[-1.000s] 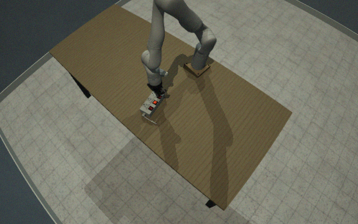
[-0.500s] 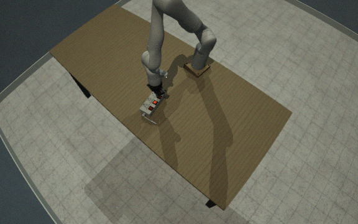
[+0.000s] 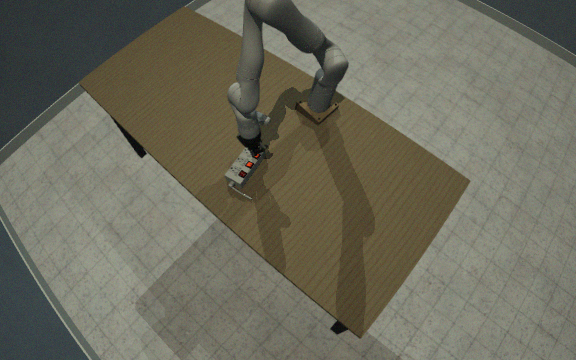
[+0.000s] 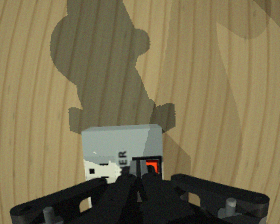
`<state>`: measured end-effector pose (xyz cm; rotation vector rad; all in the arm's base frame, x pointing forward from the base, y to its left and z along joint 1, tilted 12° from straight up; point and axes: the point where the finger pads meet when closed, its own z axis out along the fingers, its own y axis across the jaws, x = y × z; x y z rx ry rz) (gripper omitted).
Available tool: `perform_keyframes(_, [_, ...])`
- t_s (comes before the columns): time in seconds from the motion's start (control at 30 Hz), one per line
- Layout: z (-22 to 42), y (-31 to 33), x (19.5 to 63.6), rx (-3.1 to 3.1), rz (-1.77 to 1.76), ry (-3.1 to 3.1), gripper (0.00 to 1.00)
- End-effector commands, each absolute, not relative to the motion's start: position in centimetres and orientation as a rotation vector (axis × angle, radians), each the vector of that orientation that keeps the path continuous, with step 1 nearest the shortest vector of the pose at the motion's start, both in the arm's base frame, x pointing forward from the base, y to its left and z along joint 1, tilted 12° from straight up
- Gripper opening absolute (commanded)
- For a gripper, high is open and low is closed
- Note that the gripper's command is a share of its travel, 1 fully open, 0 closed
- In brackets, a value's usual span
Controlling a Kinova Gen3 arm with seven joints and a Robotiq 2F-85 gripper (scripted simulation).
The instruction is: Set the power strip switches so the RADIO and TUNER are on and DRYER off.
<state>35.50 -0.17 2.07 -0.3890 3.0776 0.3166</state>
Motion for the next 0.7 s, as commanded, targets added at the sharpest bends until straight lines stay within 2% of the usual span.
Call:
perform_keyframes(0.0, [1.9, -0.3, 35.4, -0.403, 0.309, 3.075, 0.0])
perform_keyframes(0.67, [4.0, -0.7, 35.5, -0.405, 0.312, 3.078, 0.0])
